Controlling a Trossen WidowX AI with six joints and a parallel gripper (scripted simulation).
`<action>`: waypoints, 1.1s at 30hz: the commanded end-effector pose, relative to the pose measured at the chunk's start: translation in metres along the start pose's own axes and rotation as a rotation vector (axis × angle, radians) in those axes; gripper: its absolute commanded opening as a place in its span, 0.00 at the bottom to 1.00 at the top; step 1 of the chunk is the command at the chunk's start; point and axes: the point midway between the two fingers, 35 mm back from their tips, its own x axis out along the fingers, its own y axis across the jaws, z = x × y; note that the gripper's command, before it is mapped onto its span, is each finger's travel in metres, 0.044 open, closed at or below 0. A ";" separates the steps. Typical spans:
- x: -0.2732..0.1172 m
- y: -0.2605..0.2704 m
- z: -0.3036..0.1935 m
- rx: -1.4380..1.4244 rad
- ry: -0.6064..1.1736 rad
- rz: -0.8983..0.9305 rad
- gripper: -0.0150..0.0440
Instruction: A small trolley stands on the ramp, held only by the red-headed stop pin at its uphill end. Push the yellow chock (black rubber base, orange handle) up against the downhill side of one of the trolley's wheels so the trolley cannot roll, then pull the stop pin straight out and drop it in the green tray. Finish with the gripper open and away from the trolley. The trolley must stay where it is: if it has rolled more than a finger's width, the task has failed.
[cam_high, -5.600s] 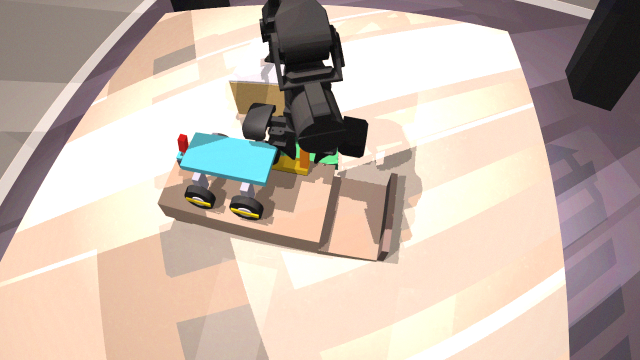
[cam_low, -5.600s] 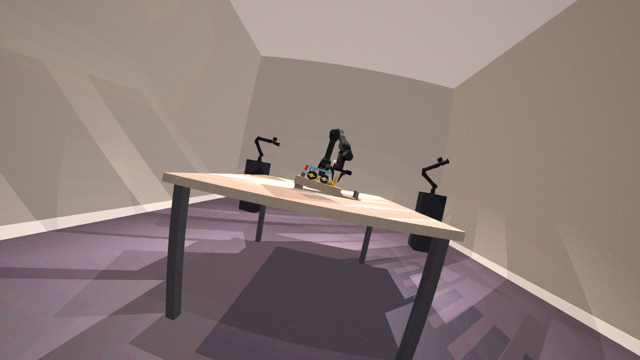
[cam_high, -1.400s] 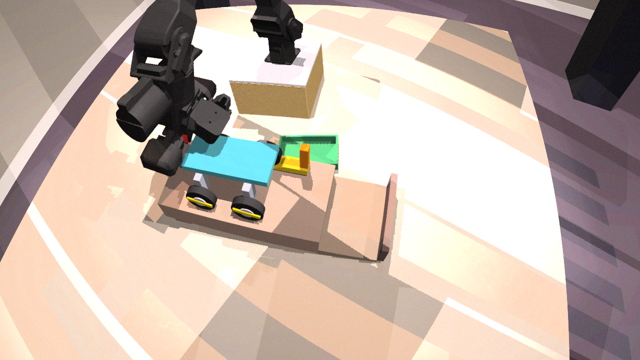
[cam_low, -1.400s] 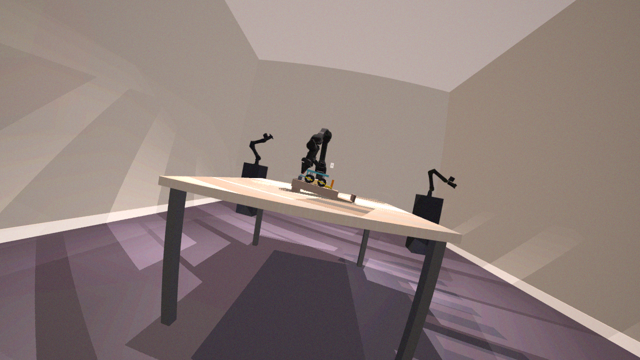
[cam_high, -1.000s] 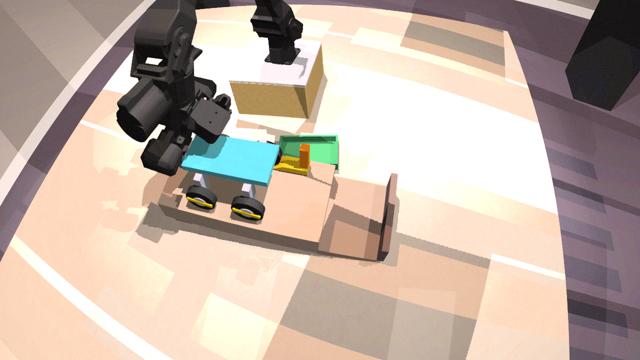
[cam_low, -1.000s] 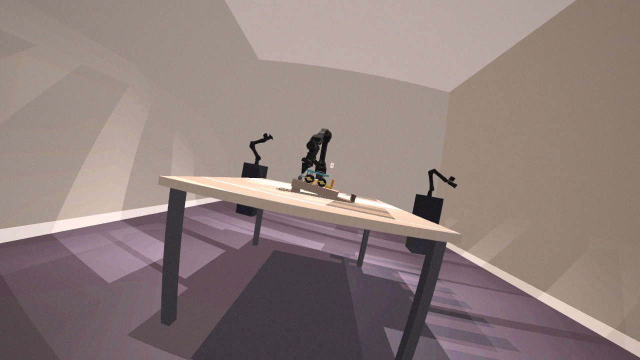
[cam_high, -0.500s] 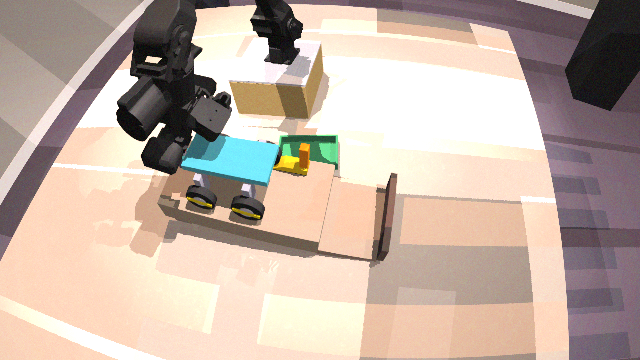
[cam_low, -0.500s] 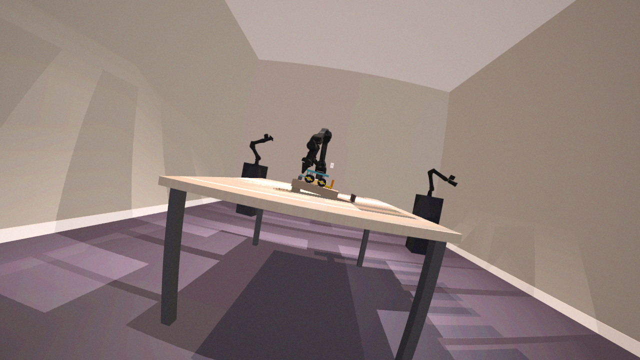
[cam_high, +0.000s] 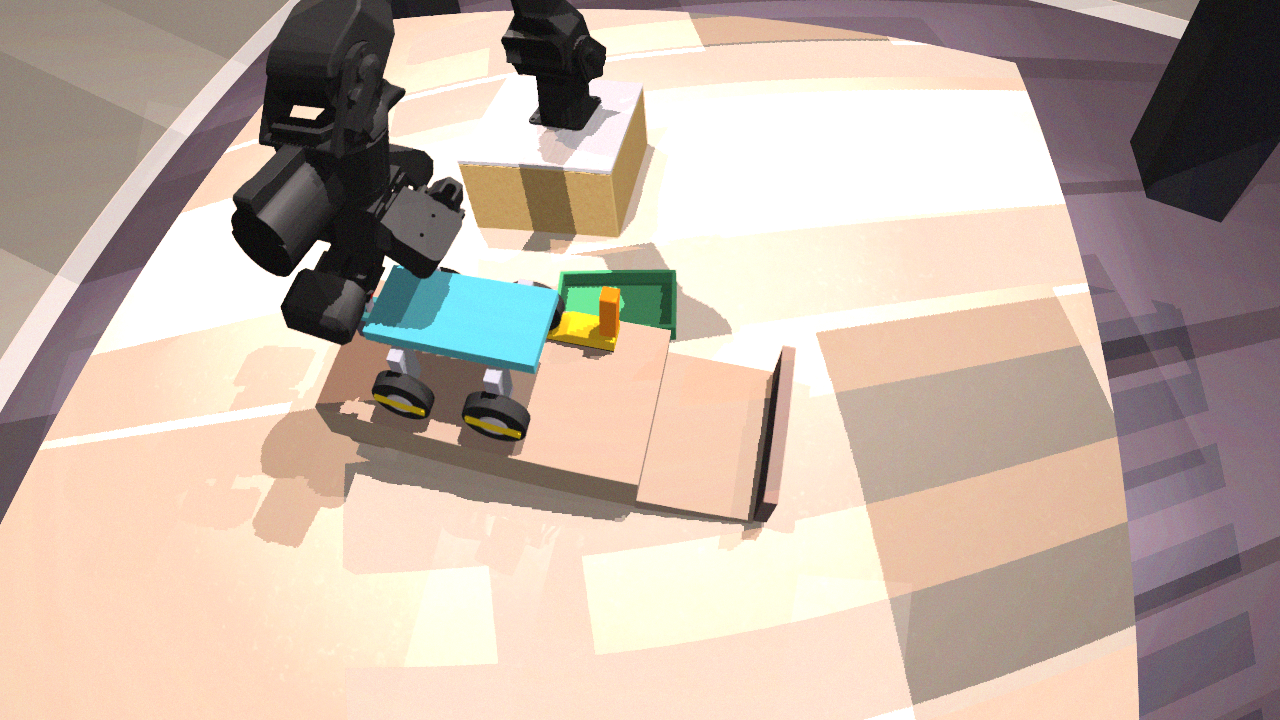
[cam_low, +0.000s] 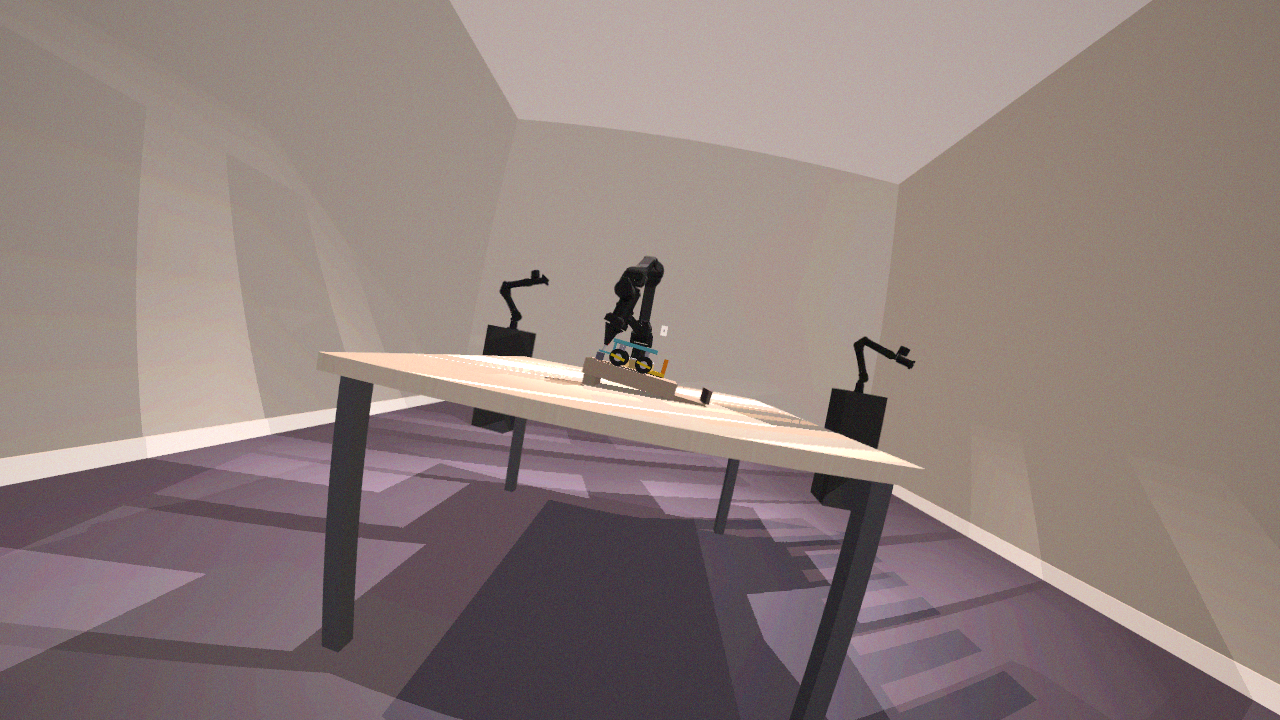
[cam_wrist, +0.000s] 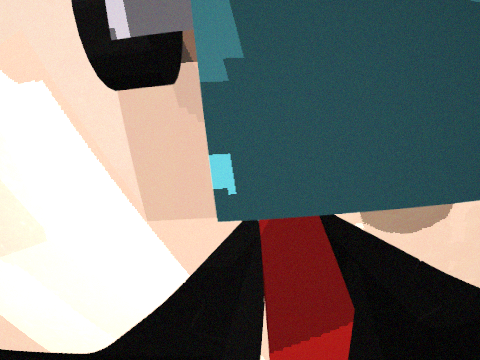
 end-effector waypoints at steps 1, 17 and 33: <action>-0.006 0.000 -0.001 0.005 0.003 -0.006 0.25; -0.012 0.000 -0.002 0.005 0.003 -0.006 0.25; -0.019 0.000 -0.002 0.005 0.003 -0.006 0.25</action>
